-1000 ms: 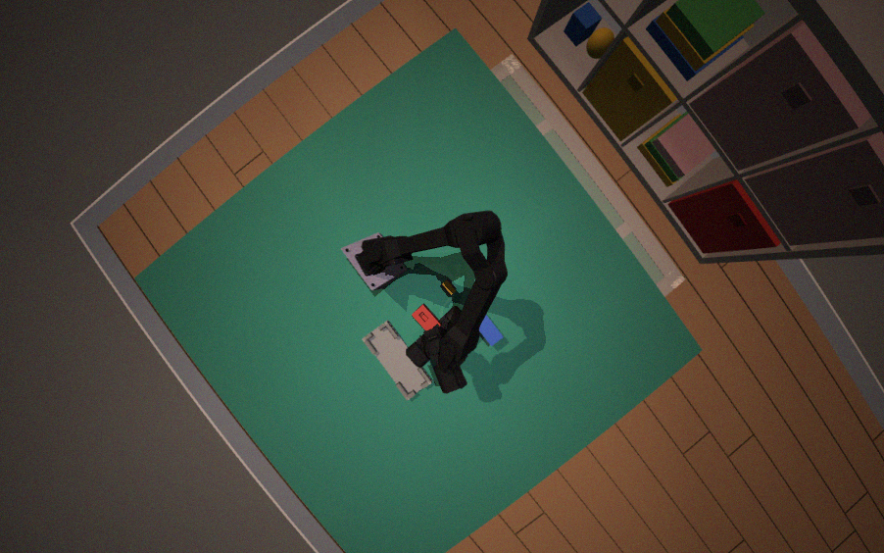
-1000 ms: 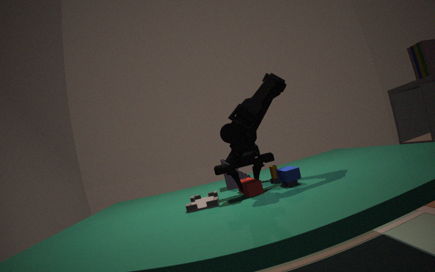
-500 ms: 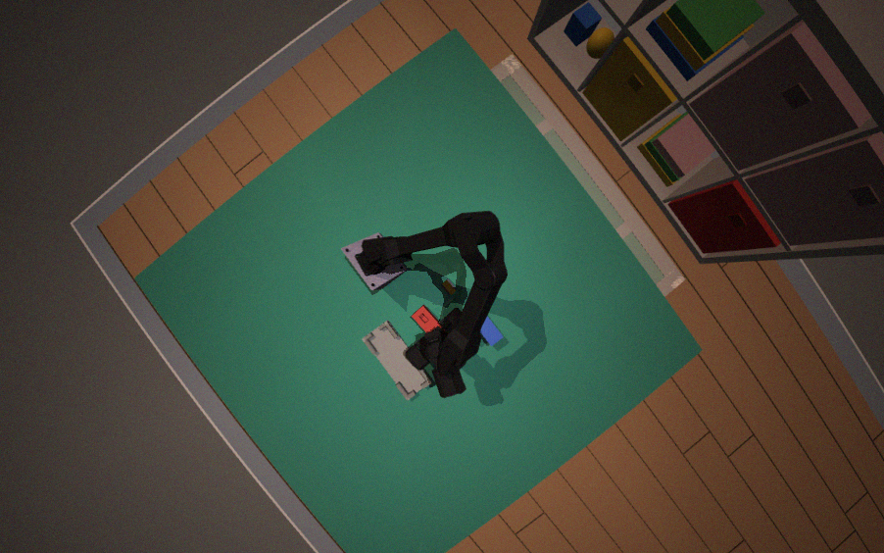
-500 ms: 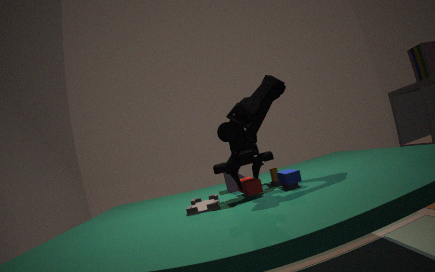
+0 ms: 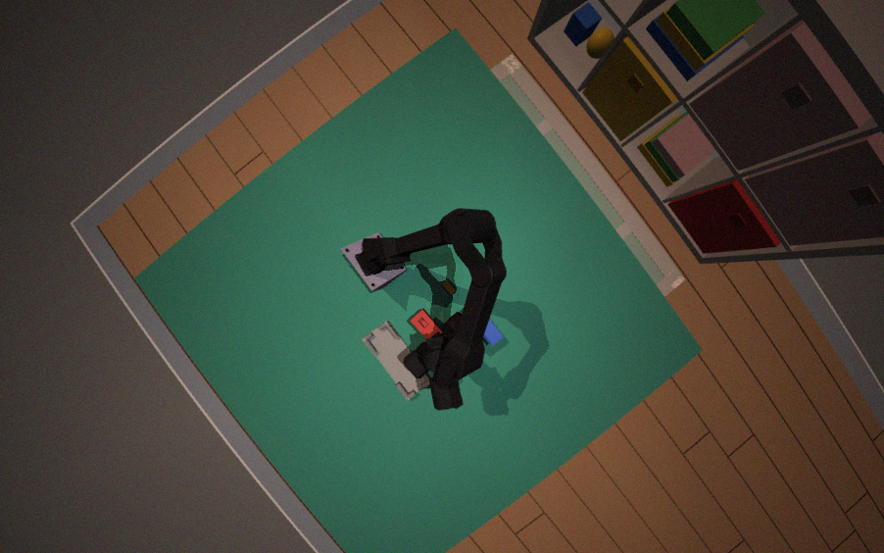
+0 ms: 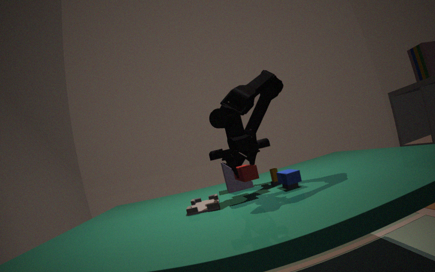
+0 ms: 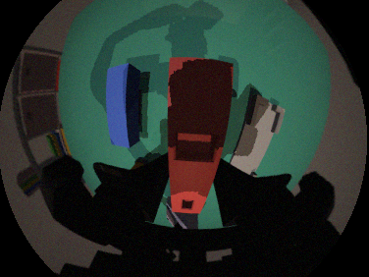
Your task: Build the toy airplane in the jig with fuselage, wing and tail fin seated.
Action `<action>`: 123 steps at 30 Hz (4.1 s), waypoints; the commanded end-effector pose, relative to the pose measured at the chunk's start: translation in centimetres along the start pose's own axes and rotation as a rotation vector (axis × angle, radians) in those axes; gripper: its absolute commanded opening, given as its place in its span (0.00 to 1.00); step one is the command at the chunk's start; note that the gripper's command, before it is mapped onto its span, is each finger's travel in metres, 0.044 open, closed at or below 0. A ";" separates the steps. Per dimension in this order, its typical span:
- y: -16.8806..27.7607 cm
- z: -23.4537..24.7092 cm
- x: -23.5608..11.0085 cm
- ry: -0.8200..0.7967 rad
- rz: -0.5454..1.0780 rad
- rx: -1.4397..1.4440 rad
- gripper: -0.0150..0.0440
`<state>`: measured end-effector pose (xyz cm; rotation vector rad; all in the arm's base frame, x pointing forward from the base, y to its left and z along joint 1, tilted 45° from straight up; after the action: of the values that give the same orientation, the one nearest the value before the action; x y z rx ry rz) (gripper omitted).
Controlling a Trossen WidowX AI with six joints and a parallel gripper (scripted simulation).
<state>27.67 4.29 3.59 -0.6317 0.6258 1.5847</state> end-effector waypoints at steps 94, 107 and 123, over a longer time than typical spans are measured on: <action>0.4 -14.5 -0.5 0.004 0.001 0.079 0.59; 0.4 -14.6 0.7 0.004 0.001 0.079 0.59; 0.5 -14.6 3.3 0.002 0.001 0.078 0.59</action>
<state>27.71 -4.38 -8.51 -0.5871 0.6875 1.5517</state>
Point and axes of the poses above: the point midway between the two fingers, 35 mm back from their tips, its own x axis out along the fingers, its own z axis across the jaws, y = z × x, the point moved 1 cm from there along -x, back along the fingers, and after that the axes turned 9 degrees about x, right-handed, at the moved point
